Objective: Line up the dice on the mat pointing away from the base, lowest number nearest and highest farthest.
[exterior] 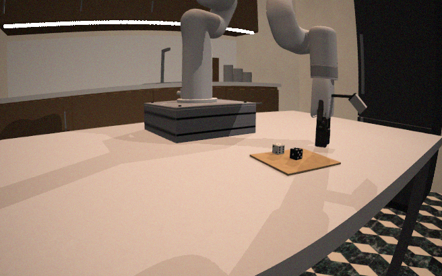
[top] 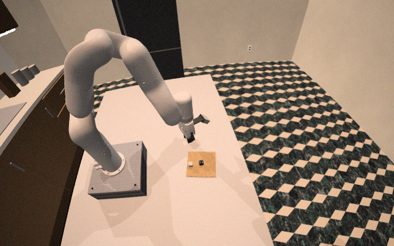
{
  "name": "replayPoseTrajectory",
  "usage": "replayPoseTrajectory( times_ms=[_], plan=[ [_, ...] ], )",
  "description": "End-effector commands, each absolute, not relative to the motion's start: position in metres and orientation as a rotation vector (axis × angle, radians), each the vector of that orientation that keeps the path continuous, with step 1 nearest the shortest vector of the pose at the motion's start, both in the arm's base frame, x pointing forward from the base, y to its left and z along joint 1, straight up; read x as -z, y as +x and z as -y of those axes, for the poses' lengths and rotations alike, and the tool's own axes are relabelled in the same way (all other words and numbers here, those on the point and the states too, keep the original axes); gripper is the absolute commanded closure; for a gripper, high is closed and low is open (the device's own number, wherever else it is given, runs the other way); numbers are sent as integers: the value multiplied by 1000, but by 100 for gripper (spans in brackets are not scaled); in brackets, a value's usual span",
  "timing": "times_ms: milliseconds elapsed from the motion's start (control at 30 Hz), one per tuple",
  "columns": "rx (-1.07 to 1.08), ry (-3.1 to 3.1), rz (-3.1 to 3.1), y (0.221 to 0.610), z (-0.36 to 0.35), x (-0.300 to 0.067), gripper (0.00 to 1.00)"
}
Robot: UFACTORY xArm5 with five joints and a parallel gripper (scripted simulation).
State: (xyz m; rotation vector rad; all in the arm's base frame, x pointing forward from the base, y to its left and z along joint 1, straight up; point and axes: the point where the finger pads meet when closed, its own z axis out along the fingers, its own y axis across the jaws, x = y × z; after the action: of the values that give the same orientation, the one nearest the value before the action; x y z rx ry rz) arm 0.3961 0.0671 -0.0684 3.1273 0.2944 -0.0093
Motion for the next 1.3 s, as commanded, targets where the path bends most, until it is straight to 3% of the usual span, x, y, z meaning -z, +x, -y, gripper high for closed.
replayPoseTrajectory(
  times_ms=[0,33,1267],
  plan=[
    [4,3128,-294,397,-67,68,64],
    [4,3128,-294,397,-67,68,85],
    [4,3128,-294,397,-67,66,85]
  ],
)
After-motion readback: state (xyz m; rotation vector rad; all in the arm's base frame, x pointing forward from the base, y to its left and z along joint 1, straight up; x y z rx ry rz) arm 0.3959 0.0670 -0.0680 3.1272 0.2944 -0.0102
